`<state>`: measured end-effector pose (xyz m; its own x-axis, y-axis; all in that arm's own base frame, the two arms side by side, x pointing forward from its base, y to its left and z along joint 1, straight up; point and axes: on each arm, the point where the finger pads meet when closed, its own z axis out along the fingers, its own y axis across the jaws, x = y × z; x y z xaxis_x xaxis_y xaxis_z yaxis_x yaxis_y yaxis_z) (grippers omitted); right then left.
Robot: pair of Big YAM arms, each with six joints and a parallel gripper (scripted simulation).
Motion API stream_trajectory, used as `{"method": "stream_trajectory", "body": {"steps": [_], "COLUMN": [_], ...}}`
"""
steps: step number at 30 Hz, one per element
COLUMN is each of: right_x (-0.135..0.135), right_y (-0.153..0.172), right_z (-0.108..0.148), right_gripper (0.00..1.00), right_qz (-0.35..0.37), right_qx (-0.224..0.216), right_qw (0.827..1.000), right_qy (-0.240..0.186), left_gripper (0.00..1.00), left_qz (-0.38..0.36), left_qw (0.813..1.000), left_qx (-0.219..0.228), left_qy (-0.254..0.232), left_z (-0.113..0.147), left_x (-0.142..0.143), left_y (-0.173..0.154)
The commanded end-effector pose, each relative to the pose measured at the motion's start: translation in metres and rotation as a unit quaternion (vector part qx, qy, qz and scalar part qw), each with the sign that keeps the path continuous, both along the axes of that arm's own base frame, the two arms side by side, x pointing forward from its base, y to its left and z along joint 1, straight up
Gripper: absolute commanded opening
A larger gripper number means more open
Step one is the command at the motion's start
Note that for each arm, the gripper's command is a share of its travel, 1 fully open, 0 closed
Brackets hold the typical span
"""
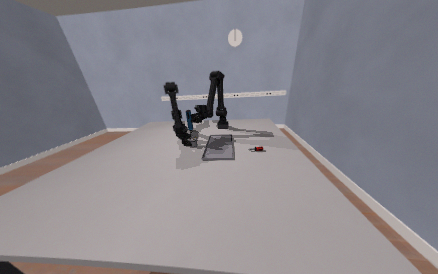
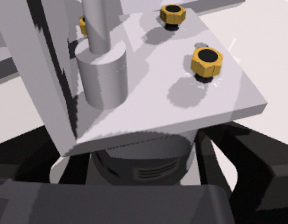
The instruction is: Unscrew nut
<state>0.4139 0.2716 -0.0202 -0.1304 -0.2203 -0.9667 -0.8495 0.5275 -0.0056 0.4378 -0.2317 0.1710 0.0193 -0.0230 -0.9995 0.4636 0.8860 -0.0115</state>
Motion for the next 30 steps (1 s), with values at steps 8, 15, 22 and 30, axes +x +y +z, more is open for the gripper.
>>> {"method": "stream_trajectory", "body": {"steps": [8,15,22,30], "right_x": [0.0042,0.0042,0.0042,0.0042], "right_y": [0.002,0.002,0.002,0.002], "right_z": [0.0039,0.0039,0.0039,0.0039], "right_gripper": [0.59,0.59,0.59,0.59], "right_qz": [0.0,0.0,0.0,0.0], "right_qx": [0.004,0.004,0.004,0.004], "right_qw": [1.0,1.0,1.0,1.0], "right_qy": [-0.005,-0.005,-0.005,-0.005], "left_gripper": [0.42,0.42,0.42,0.42], "left_qz": [-0.005,-0.004,0.0,-0.005], "left_qw": [1.0,1.0,1.0,1.0], "left_qx": [-0.009,-0.011,-0.01,-0.015], "left_qy": [-0.012,-0.016,-0.018,-0.022], "left_z": [0.0058,0.0077,0.0124,0.0133], "left_x": [0.0003,-0.0007,0.0046,-0.001], "left_y": [-0.0064,-0.0059,-0.0036,-0.0058]}}
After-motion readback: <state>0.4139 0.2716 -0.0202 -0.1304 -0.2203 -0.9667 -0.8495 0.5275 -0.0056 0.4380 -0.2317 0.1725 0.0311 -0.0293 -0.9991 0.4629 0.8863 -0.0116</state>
